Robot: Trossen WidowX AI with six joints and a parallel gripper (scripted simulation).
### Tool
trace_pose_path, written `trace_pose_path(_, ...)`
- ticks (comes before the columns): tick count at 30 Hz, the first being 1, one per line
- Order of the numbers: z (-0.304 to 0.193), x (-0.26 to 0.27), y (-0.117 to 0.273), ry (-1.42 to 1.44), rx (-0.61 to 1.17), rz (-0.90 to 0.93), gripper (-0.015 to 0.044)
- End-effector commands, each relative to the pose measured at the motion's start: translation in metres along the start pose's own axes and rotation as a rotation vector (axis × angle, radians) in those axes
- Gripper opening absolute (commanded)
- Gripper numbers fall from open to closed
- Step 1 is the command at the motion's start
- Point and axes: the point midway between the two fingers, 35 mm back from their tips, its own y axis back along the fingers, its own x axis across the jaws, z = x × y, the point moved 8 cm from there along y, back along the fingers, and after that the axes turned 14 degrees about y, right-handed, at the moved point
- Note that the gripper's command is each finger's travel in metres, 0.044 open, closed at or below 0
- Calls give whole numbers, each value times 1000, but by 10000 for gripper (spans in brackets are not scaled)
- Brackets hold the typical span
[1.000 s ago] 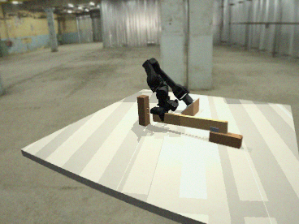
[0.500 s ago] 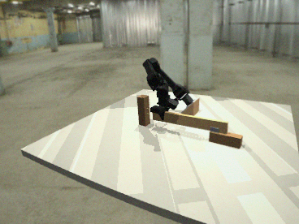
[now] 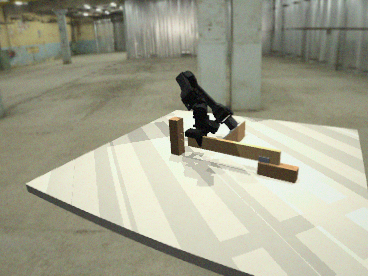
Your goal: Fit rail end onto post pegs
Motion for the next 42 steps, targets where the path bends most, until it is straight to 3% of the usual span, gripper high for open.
trace_pose_path(1, 2, -1, 6, 0, -18, -10, 0)
trace_pose_path(42, 2, 0, 5, 0, -18, -10, 0)
